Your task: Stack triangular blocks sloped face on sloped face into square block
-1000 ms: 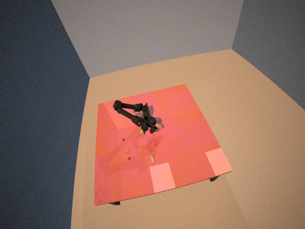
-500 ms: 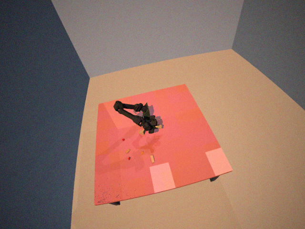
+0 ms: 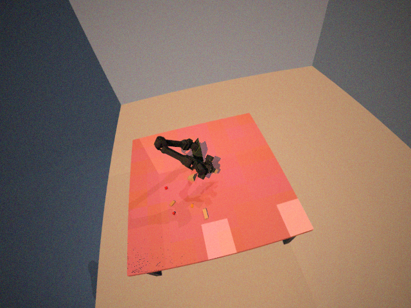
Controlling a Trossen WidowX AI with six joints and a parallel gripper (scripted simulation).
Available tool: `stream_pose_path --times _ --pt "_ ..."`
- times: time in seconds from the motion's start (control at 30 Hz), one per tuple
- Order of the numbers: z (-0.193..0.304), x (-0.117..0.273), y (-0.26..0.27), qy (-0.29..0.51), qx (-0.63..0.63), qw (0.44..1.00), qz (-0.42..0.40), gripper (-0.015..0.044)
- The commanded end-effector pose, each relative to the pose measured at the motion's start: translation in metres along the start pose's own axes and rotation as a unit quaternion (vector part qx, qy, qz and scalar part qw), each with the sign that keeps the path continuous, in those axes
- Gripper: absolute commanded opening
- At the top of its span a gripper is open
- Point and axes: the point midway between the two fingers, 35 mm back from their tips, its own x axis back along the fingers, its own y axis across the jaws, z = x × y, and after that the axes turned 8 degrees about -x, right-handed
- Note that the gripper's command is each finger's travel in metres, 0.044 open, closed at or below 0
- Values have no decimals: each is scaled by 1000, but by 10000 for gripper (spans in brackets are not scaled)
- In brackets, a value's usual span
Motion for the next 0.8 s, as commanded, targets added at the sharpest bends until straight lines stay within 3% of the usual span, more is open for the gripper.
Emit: stream_pose_path --times 0.0,0.77 --pt "-2 1 0 6 -47 999 8 0" --pt "-2 -2 4 30 -385 919 81 0"
